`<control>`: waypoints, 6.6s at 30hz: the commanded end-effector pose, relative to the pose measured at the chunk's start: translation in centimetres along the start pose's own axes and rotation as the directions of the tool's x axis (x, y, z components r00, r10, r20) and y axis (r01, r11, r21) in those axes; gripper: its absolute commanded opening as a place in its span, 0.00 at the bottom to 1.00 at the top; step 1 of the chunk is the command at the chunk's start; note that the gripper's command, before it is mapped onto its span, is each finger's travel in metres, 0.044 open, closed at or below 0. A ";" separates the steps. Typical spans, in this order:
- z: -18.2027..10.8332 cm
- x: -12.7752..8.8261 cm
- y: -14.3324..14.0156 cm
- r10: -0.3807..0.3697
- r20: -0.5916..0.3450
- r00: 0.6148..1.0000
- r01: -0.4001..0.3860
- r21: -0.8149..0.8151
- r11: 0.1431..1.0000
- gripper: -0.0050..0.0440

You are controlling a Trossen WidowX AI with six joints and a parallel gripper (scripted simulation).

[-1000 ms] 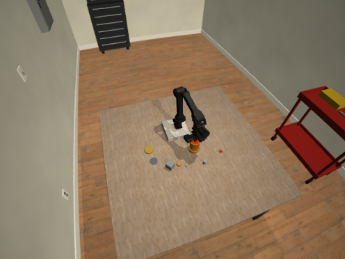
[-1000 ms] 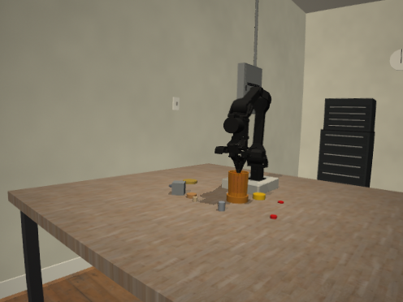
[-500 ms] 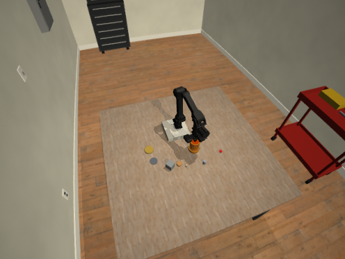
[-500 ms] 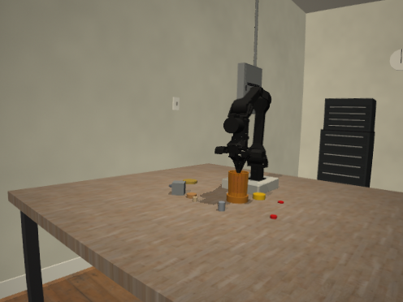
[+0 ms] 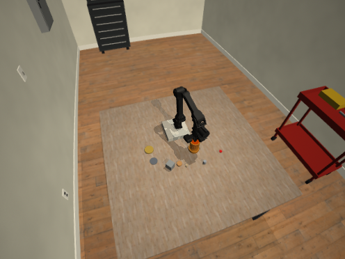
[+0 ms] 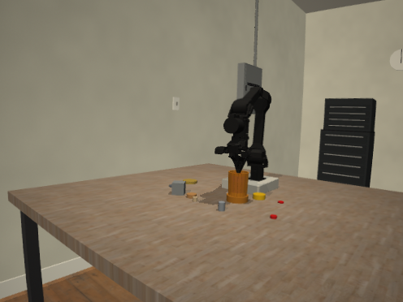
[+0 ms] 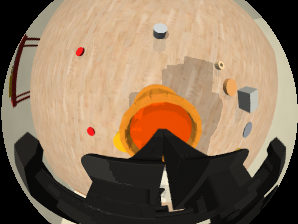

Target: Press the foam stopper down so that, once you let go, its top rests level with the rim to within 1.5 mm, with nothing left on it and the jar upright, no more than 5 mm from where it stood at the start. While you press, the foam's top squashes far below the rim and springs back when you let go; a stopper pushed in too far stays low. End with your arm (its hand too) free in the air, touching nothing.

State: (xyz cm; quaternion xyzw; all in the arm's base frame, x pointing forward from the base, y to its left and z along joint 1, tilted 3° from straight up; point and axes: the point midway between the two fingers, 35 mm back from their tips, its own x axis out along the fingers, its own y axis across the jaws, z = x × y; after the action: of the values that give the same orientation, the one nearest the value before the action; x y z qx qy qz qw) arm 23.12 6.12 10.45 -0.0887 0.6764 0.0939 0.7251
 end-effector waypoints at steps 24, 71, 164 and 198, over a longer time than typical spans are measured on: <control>-0.6 0.7 0.0 0.002 -0.021 1.000 -0.002 -0.001 1.000 0.10; -0.7 0.9 0.0 0.002 -0.021 1.000 -0.002 -0.001 1.000 0.10; -0.9 1.8 0.2 0.002 -0.021 1.000 -0.002 -0.001 1.000 0.10; 0.3 -8.0 0.0 0.002 -0.020 1.000 -0.002 -0.001 1.000 0.10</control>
State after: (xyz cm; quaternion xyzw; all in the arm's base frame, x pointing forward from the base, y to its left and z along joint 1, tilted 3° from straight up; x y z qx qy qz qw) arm 23.19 6.19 17.05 -0.0896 0.6807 0.0935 0.7211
